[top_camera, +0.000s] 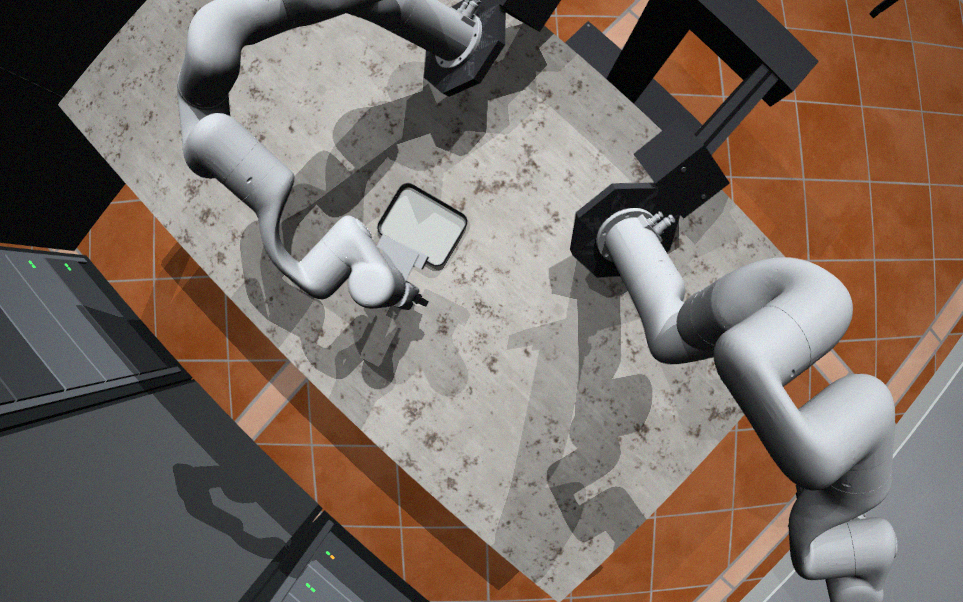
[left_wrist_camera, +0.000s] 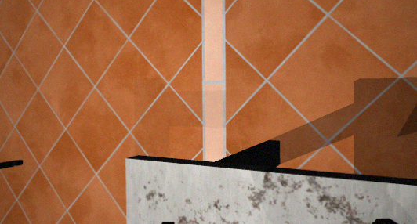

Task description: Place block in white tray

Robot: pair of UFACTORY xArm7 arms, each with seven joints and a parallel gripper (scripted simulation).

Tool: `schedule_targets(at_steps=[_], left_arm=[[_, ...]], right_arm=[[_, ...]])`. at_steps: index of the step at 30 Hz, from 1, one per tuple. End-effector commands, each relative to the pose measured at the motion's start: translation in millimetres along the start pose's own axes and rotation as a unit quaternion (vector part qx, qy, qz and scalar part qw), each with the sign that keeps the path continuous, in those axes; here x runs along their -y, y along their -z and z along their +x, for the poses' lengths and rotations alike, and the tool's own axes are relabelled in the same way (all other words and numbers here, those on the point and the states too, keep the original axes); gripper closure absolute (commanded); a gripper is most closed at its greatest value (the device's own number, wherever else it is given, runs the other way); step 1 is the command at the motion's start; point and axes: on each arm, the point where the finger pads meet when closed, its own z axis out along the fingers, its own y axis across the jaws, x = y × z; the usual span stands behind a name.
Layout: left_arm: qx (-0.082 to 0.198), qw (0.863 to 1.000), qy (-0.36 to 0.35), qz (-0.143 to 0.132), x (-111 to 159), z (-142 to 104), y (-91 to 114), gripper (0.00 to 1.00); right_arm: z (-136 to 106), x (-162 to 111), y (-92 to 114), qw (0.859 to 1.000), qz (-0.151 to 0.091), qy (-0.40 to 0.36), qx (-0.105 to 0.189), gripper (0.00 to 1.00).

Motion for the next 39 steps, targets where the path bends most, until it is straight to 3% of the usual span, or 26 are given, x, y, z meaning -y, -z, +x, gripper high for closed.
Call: schedule_targets(at_steps=[1, 3, 4, 21, 39], left_arm=[[-0.002, 1.000, 0.001, -0.001, 0.5, 0.9, 1.4, 0.00], [-0.002, 1.000, 0.001, -0.001, 0.5, 0.9, 1.4, 0.00], [-0.002, 1.000, 0.001, -0.001, 0.5, 0.9, 1.4, 0.00], [-0.002, 1.000, 0.001, -0.001, 0.5, 0.9, 1.4, 0.00], [-0.002, 1.000, 0.001, -0.001, 0.5, 0.9, 1.4, 0.00]], right_arm=[[-1.0, -1.3, 2.2, 1.000, -0.002, 0.000, 0.002, 0.42], [-1.0, -1.3, 2.2, 1.000, -0.002, 0.000, 0.002, 0.42], [-1.0, -1.3, 2.2, 1.000, -0.002, 0.000, 0.002, 0.53], [-1.0, -1.3, 0.8, 1.000, -0.002, 0.000, 0.002, 0.53], [-1.2, -1.4, -16.6, 1.000, -0.002, 0.000, 0.002, 0.53]])
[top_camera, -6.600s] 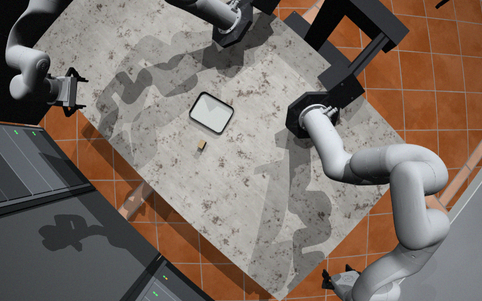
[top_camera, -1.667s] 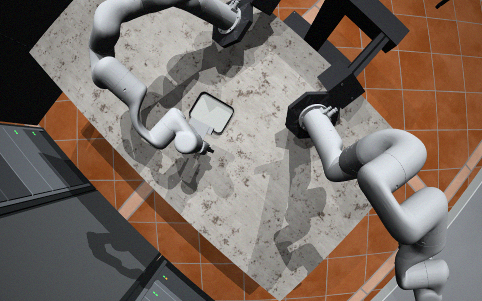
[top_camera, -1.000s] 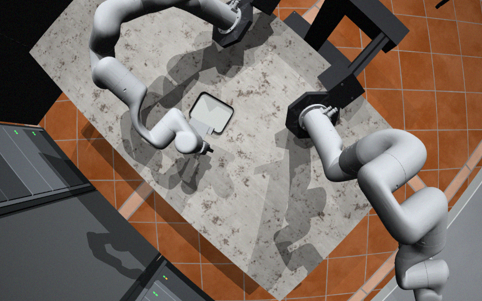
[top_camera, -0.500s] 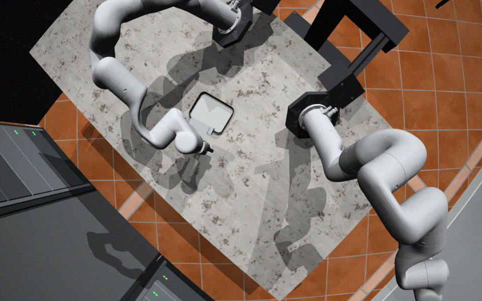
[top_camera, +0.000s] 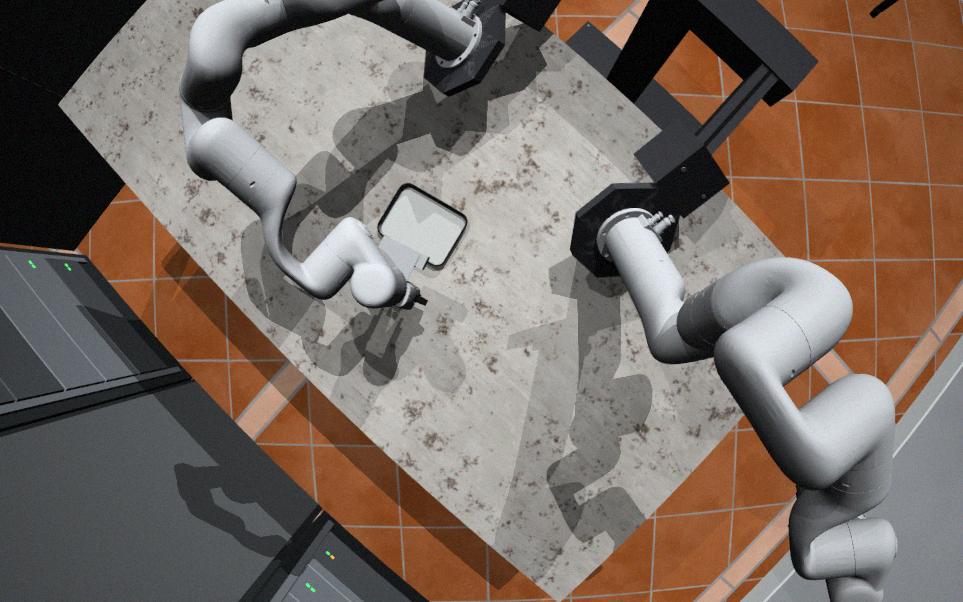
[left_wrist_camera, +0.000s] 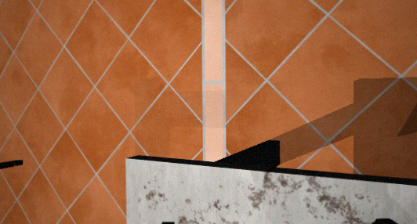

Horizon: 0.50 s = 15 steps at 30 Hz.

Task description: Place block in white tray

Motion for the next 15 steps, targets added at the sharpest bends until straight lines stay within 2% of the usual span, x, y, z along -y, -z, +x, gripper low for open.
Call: schedule_targets(at_steps=[1, 15], left_arm=[[-0.002, 1.000, 0.001, -0.001, 0.5, 0.9, 1.4, 0.00], [-0.002, 1.000, 0.001, -0.001, 0.5, 0.9, 1.4, 0.00]], right_arm=[[-1.2, -1.4, -3.6, 1.000, -0.002, 0.000, 0.002, 0.53], [-1.3, -1.4, -8.7, 1.000, -0.002, 0.000, 0.002, 0.53]])
